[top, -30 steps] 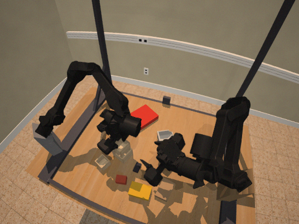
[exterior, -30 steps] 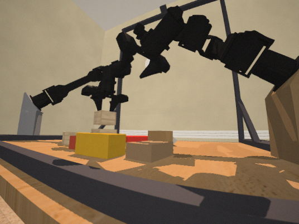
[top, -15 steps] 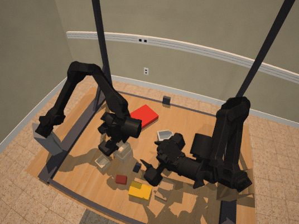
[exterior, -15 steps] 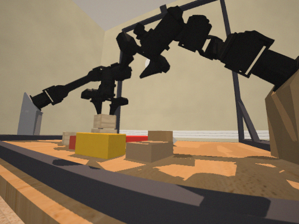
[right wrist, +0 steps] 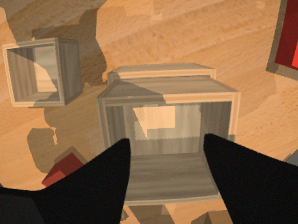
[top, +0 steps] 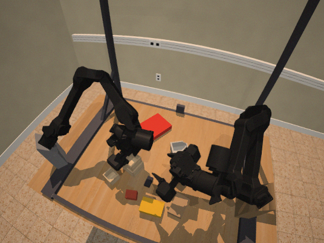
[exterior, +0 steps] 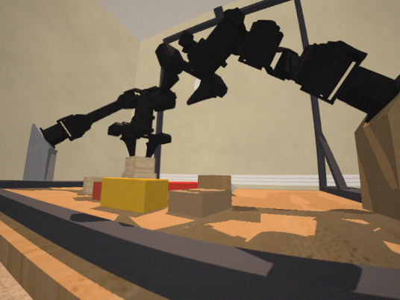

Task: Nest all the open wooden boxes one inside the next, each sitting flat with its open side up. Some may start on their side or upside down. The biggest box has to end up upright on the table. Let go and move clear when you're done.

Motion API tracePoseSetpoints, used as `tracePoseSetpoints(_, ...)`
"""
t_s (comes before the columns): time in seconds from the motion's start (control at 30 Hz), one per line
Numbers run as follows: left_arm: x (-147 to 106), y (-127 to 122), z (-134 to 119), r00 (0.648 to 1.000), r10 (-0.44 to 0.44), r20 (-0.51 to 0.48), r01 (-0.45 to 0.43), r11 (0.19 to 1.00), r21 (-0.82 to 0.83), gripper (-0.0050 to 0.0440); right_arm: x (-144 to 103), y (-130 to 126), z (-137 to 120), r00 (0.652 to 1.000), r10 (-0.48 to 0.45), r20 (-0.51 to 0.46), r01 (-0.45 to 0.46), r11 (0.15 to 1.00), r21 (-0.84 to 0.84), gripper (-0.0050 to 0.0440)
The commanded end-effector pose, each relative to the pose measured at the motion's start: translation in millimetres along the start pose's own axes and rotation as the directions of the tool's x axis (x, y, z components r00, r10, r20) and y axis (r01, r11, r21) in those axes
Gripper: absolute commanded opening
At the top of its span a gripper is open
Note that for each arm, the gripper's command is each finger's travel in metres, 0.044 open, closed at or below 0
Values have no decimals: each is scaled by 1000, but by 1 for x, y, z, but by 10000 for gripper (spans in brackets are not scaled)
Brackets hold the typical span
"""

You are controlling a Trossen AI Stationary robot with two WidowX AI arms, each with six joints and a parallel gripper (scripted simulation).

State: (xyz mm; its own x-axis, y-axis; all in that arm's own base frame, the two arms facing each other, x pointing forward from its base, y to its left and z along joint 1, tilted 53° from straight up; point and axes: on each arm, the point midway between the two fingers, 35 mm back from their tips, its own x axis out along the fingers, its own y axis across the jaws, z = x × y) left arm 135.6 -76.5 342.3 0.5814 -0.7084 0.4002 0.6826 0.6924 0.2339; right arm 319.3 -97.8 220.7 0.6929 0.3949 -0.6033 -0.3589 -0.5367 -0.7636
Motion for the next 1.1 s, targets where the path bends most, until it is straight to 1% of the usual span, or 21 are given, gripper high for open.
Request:
tracePoseSetpoints(0.0, 0, 1, -1, 1000, 1, -5, -1, 1000, -5, 400, 5, 0, 0, 1000, 2, -2, -2, 1000, 3, 285)
tracePoseSetpoints(1.07, 0, 1, -1, 1000, 1, -5, -1, 1000, -5, 400, 43, 0, 0, 1000, 1, -3, -1, 1000, 3, 285)
